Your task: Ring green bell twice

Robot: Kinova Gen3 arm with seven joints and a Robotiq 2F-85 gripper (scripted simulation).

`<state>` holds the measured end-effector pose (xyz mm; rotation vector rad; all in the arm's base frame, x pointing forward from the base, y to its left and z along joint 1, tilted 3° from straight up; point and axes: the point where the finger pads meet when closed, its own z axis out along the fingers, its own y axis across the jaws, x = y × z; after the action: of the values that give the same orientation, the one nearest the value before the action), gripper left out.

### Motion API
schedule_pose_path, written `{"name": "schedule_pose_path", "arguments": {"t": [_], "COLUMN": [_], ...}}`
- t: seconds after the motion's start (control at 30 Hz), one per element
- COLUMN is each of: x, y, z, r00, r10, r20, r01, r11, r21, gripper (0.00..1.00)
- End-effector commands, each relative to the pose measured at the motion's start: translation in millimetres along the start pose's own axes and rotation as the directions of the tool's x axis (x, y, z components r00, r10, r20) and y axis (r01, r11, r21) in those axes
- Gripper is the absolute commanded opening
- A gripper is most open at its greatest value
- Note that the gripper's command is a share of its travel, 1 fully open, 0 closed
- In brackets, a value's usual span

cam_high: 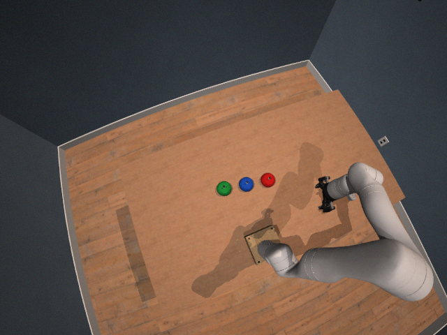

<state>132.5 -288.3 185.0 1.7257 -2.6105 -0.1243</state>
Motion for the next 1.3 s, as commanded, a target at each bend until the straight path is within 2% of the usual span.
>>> {"name": "schedule_pose_path", "arguments": {"t": [0.0,0.73,1.1,1.27], "x": [0.2,-0.5,-13.5,-33.6], "y": [-0.3,-3.3,-25.8,-49.3], "z": [-0.4,0.6,6.4,14.1], "r00": [1.000,1.000,1.000,1.000], "r10": [0.000,0.002,-0.007,-0.016], "r20": [-0.001,-0.005,-0.017,-0.026], "r01": [0.000,-0.002,0.007,0.016], "r11": [1.000,1.000,1.000,1.000], "r21": [0.001,0.002,0.004,0.004], "gripper": [1.00,1.00,1.00,1.00]}}
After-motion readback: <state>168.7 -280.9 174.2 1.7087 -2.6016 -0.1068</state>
